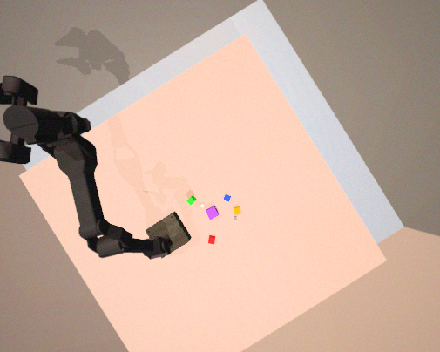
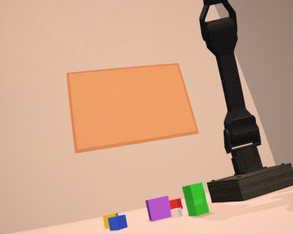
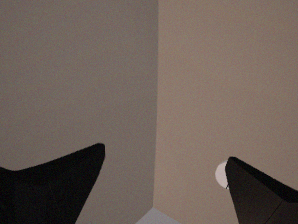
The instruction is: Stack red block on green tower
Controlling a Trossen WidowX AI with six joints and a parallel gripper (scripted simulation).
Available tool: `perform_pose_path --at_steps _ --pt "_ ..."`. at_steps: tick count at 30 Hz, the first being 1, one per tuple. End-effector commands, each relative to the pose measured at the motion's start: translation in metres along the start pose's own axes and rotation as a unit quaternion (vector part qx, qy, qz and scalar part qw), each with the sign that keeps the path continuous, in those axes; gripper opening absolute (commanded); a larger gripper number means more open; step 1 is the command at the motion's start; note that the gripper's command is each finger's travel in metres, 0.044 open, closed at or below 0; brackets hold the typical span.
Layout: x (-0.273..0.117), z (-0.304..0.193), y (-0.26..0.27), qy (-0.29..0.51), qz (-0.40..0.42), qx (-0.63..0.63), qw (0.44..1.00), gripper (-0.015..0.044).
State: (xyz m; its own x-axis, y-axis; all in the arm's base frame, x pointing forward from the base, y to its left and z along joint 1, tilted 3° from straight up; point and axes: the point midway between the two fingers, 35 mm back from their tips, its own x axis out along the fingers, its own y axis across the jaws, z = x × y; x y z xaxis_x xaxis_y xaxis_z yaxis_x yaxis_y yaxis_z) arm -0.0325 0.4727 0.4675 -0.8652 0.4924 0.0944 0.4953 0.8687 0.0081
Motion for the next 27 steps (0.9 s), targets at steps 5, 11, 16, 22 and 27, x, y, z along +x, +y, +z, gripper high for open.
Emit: perform_pose_path --at_steps 5,11,16,22,27 --pt "-0.038 0.008 0.027 0.002 0.073 0.102 0.992 0.044" --pt "-0.11 0.025 0.064 0.032 0.196 0.271 0.942 0.044" --pt "-0.177 0.043 0.085 0.082 0.291 0.403 0.864 0.044" --pt "-0.26 0.069 0.093 0.168 0.386 0.535 0.732 0.044" --pt "-0.33 0.093 0.085 0.255 0.444 0.618 0.597 0.044"
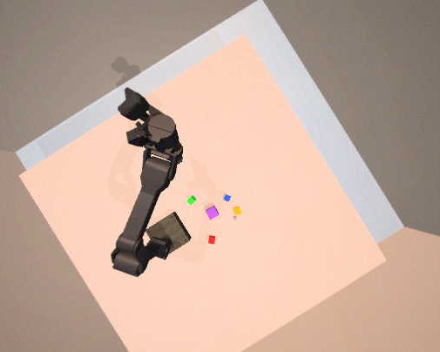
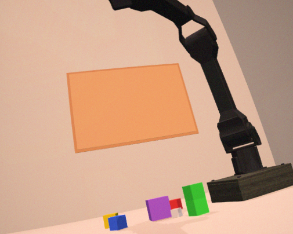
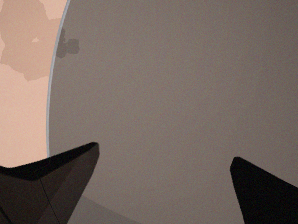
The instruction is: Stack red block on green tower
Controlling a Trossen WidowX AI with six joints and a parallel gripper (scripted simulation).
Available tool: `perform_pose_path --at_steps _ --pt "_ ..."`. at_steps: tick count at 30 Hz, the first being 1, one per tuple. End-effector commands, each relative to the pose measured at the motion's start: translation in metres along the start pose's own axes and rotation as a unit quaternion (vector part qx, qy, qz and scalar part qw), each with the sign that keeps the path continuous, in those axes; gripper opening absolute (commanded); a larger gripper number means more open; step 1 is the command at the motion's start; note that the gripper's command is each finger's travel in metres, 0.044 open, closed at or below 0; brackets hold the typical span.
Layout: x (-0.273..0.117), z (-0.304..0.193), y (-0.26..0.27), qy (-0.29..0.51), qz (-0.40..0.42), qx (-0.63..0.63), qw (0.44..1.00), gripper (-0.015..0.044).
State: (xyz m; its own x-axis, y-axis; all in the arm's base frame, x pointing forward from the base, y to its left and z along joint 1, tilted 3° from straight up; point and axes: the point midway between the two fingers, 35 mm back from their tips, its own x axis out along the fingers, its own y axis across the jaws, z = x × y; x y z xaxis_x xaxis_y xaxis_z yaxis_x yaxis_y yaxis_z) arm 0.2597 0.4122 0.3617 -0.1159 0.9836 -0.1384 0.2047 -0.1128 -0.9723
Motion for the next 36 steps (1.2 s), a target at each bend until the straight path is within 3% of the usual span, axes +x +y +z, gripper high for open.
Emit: perform_pose_path --at_steps 1,8,16,25,36 --pt "-0.033 -0.028 0.035 0.067 0.042 0.12 0.99 0.044" --pt "-0.102 -0.059 0.096 0.19 0.088 0.33 0.92 0.044" --pt "-0.189 -0.068 0.163 0.331 0.096 0.54 0.768 0.044" --pt "-0.292 -0.043 0.231 0.478 0.054 0.709 0.515 0.044" --pt "-0.396 0.04 0.292 0.593 -0.049 0.791 0.142 0.044"
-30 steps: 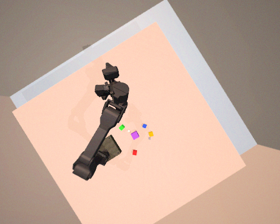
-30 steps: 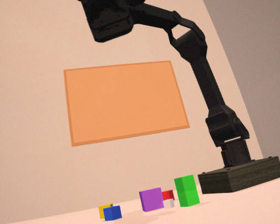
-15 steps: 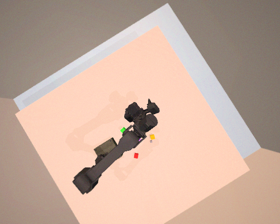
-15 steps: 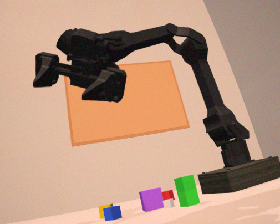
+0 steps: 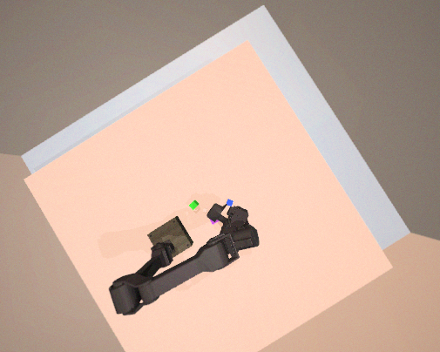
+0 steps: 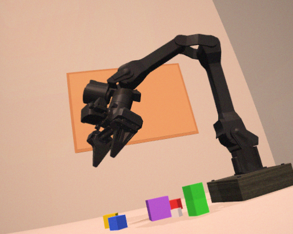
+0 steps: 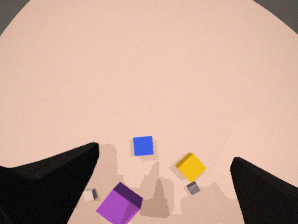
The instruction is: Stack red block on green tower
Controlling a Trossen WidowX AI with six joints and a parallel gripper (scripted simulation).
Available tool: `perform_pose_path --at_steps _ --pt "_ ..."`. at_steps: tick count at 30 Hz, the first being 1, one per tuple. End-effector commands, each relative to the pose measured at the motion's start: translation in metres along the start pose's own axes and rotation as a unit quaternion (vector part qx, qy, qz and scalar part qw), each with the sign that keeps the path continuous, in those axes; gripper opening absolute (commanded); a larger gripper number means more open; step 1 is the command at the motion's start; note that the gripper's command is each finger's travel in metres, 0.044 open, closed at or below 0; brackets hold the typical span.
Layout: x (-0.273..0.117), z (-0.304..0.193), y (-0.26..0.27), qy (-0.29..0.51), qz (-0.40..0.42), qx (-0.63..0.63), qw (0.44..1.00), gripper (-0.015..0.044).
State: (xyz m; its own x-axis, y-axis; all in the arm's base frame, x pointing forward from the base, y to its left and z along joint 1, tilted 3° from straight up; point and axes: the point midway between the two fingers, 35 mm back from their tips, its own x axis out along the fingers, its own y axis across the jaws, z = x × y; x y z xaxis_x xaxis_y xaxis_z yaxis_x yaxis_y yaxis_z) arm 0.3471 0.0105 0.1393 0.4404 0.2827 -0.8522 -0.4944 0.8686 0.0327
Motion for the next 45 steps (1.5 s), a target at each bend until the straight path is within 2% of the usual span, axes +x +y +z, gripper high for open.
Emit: perform_pose_path --at_steps 1,7,14,23,31,45 --pt "-0.006 -0.045 -0.018 0.052 -0.029 0.128 0.99 0.044" --pt "-0.021 -0.117 -0.033 0.125 -0.08 0.323 0.935 0.044" --pt "-0.04 -0.191 -0.027 0.201 -0.144 0.532 0.81 0.044" --pt "-0.04 -0.193 -0.024 0.203 -0.146 0.537 0.806 0.044" --pt "-0.004 -0.213 -0.024 0.203 -0.146 0.537 0.806 0.044" --pt "0.009 -0.22 -0.023 0.203 -0.146 0.537 0.806 0.044"
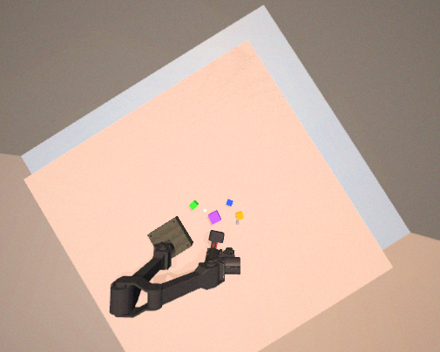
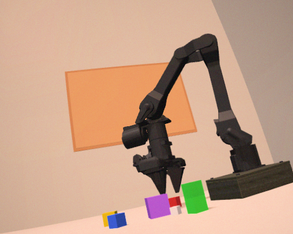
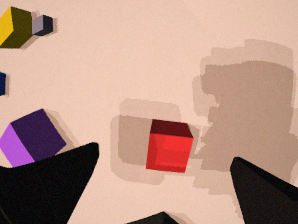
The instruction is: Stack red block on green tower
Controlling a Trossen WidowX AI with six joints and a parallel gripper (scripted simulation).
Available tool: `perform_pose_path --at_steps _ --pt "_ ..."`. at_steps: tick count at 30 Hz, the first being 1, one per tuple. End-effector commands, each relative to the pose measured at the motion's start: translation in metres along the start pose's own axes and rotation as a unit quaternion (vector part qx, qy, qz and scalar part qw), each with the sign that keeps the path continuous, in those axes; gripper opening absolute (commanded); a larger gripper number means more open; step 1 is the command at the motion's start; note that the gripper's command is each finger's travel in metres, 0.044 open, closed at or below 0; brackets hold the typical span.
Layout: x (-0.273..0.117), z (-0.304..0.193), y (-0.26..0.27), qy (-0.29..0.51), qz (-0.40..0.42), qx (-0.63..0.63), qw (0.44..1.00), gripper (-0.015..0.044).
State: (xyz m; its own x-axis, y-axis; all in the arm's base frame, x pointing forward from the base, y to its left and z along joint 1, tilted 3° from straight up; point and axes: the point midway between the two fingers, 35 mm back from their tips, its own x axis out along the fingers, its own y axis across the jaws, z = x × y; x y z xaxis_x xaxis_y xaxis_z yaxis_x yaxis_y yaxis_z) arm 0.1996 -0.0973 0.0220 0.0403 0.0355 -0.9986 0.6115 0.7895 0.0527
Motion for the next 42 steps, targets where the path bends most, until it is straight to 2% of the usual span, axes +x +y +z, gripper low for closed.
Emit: perform_pose_path --at_steps 1,16,31,42 --pt "0.008 -0.002 -0.001 0.004 -0.002 0.003 1.0 0.044" --pt "0.031 -0.003 -0.001 0.004 -0.002 0.003 1.0 0.044" --pt "0.031 -0.003 -0.001 0.004 -0.002 0.003 1.0 0.044" --pt "0.031 -0.003 -0.001 0.004 -0.002 0.003 1.0 0.0151"
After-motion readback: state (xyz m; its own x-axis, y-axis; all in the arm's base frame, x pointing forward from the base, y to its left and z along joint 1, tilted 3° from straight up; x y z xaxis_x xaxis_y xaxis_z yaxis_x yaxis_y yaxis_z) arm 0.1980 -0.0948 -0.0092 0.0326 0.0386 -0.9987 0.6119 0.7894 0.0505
